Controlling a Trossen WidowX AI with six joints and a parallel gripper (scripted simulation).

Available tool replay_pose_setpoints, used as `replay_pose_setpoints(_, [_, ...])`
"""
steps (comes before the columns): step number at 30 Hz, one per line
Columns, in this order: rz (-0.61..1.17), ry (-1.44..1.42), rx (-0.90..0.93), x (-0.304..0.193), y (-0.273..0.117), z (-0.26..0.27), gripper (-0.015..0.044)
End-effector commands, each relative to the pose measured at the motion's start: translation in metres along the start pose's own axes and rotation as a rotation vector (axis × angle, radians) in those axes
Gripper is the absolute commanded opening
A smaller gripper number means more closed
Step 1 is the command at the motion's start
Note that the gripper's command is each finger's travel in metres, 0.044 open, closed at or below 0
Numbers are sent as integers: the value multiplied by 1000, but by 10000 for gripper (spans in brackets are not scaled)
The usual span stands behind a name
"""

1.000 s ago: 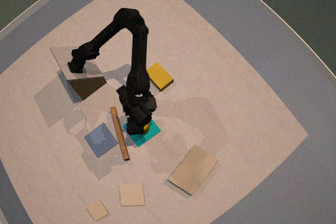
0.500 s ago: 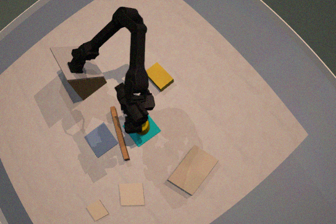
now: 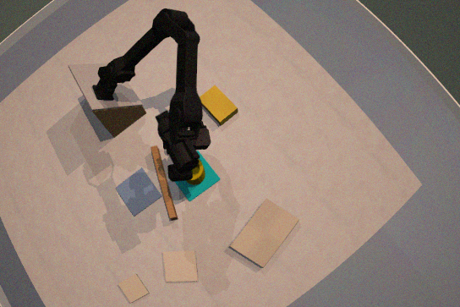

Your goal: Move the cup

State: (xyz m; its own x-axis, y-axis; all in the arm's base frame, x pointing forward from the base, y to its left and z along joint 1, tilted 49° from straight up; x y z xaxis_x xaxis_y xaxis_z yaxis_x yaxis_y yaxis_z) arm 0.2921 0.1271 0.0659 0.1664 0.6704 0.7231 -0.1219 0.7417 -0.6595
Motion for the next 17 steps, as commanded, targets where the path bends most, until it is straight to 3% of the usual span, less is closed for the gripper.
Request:
replay_pose_setpoints(1, [3, -11, -12, 1, -18, -3, 440])
replay_pose_setpoints(8, [-1, -15, -12, -2, -47, 0, 440])
replay_pose_setpoints(17, [-6, -5, -13, -3, -44, 0, 440])
Point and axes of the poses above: the point midway between the two fingers, 35 mm back from their tips, its own y axis out along the fingers, its own z axis across the jaws, x = y × z, the point moved 1 cm from there along -y, back along the fingers, and after that the axes turned 14 degrees about -y, right-handed, at the moved point
